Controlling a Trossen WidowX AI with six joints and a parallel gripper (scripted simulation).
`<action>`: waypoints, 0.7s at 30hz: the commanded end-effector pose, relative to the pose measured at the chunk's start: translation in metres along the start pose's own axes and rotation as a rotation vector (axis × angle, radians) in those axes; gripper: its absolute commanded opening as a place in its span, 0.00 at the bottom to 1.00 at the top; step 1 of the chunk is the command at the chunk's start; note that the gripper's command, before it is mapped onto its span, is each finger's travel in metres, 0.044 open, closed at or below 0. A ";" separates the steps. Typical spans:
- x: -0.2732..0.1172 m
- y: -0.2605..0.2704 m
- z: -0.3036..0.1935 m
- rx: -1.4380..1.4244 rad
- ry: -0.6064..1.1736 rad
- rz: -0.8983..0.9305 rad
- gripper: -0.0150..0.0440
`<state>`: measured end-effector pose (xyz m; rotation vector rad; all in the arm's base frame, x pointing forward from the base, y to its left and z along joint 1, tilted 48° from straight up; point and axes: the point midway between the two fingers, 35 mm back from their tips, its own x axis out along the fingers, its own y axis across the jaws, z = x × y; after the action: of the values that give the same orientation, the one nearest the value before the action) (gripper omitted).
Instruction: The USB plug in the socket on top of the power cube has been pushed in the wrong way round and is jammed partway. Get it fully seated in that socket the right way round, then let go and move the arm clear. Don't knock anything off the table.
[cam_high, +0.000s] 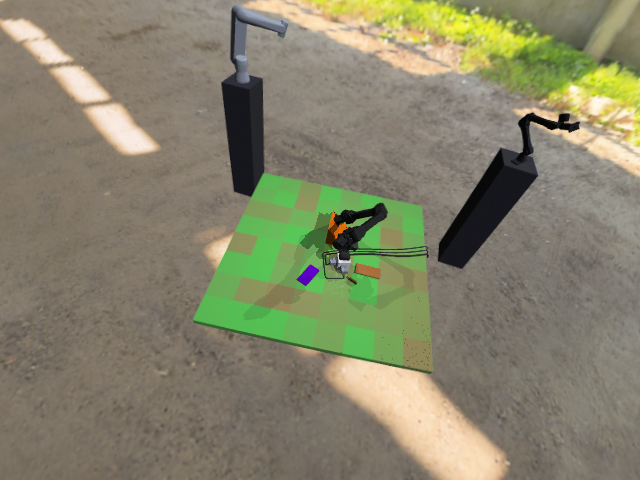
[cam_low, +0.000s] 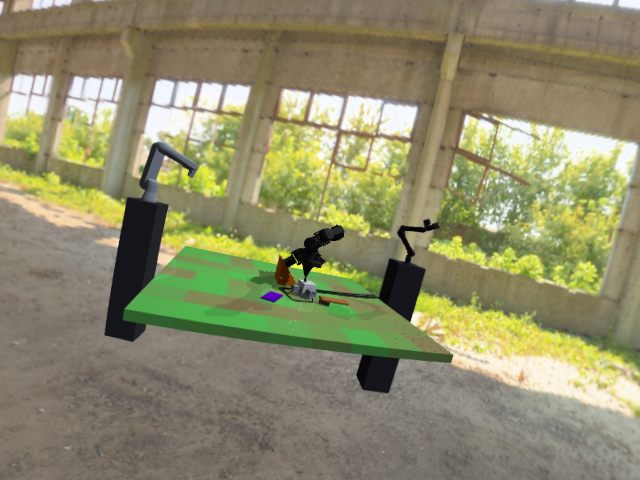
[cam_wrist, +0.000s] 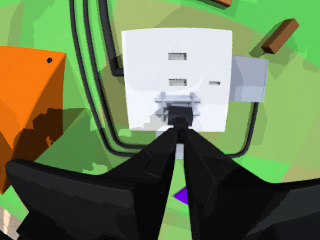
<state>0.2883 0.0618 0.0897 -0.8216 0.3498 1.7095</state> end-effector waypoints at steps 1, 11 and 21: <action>-0.003 0.000 0.000 -0.004 0.001 0.000 0.25; -0.009 0.000 0.000 -0.004 0.002 0.000 0.25; -0.016 0.000 0.000 -0.004 0.002 0.000 0.25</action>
<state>0.2886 0.0525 0.0984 -0.8163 0.3510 1.7115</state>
